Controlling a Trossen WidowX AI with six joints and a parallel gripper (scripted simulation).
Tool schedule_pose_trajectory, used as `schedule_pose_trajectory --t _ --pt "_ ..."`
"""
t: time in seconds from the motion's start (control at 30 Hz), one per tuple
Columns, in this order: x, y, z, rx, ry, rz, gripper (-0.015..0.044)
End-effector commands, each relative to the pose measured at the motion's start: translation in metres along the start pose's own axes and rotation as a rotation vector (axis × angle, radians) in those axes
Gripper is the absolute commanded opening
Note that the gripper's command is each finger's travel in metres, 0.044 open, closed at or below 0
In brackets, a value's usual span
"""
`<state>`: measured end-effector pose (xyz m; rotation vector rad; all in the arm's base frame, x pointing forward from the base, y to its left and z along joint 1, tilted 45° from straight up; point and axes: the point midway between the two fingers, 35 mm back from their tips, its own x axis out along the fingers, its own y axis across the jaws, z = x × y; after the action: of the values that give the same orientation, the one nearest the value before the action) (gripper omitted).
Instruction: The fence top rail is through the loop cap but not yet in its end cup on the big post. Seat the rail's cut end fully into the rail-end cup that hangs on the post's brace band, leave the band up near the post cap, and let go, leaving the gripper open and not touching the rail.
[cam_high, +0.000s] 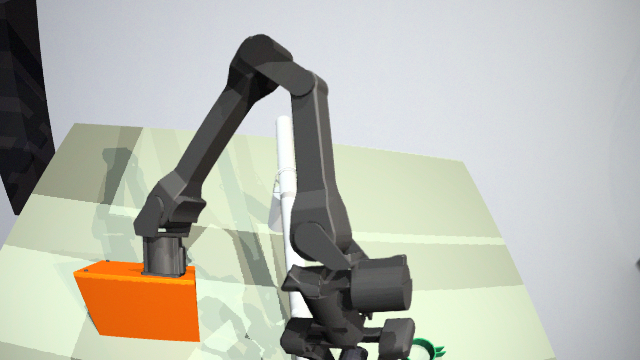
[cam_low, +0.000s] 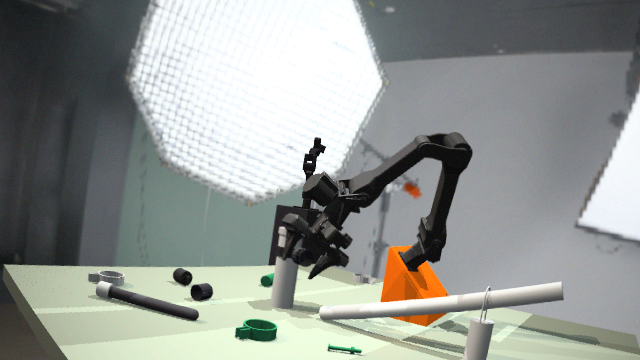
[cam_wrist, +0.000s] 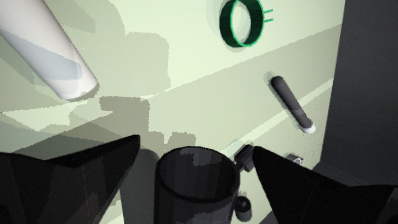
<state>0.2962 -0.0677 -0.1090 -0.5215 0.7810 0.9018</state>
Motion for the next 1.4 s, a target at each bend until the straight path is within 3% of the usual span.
schedule_pose_trajectory --t 0.0,0.3,0.37,0.47,1.37 --pt "0.002 0.000 -0.001 0.003 0.003 -0.002 0.0335" --pt "0.002 0.000 -0.001 0.003 0.003 -0.002 0.0099" --pt "0.002 0.000 -0.001 0.003 0.003 -0.002 0.0085" --pt "0.001 0.002 -0.001 -0.015 -0.007 -0.001 0.0007" --pt "-0.010 0.020 -0.004 -0.219 -0.123 0.000 0.0000"
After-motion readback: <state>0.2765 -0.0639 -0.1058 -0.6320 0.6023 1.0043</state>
